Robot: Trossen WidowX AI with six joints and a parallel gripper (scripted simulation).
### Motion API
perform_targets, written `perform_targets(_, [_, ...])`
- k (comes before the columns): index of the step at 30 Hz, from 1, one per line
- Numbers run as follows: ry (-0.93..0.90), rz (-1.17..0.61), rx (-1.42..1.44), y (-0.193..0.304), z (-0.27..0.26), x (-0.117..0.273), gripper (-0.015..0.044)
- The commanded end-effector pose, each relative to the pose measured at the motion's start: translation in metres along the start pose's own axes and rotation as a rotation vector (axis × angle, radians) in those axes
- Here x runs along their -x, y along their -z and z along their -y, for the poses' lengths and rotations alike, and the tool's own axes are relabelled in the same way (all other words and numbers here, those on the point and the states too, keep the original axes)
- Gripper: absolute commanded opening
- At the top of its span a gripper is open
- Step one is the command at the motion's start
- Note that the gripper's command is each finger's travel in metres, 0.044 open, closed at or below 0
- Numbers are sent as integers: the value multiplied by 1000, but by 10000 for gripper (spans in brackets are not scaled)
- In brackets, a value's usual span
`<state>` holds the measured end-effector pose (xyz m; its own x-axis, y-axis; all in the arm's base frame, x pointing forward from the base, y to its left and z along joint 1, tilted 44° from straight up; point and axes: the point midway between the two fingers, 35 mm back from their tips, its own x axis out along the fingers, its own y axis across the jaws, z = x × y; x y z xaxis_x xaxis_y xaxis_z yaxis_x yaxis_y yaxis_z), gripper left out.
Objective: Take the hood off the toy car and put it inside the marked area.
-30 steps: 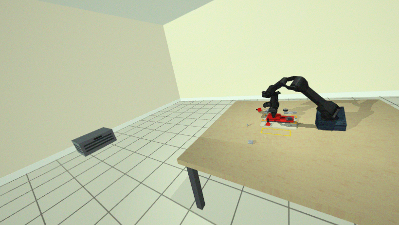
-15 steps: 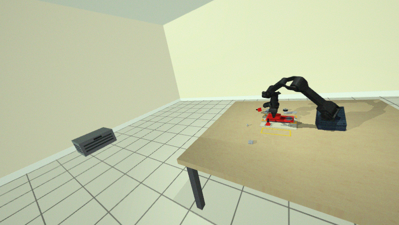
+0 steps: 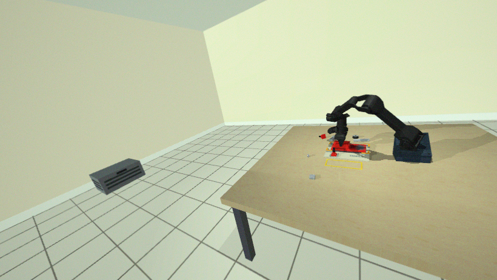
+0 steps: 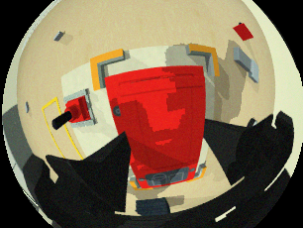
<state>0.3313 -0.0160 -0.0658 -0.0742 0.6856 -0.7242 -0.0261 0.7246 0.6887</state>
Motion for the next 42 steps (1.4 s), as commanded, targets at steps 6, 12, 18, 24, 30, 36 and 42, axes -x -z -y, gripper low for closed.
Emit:
perform_targets(6, [3, -1, 5, 0, 0, 6, 0])
perform_targets(12, [3, -1, 5, -1, 0, 10, 0])
perform_targets(18, [3, -1, 5, 0, 0, 14, 0])
perform_targets(24, [3, -1, 5, 0, 0, 18, 0])
perform_targets(30, [4, -1, 5, 0, 0, 22, 0])
perform_targets(36, [4, -1, 4, -1, 1, 30, 0])
perform_targets(42, [5, -1, 4, -1, 1, 55, 0])
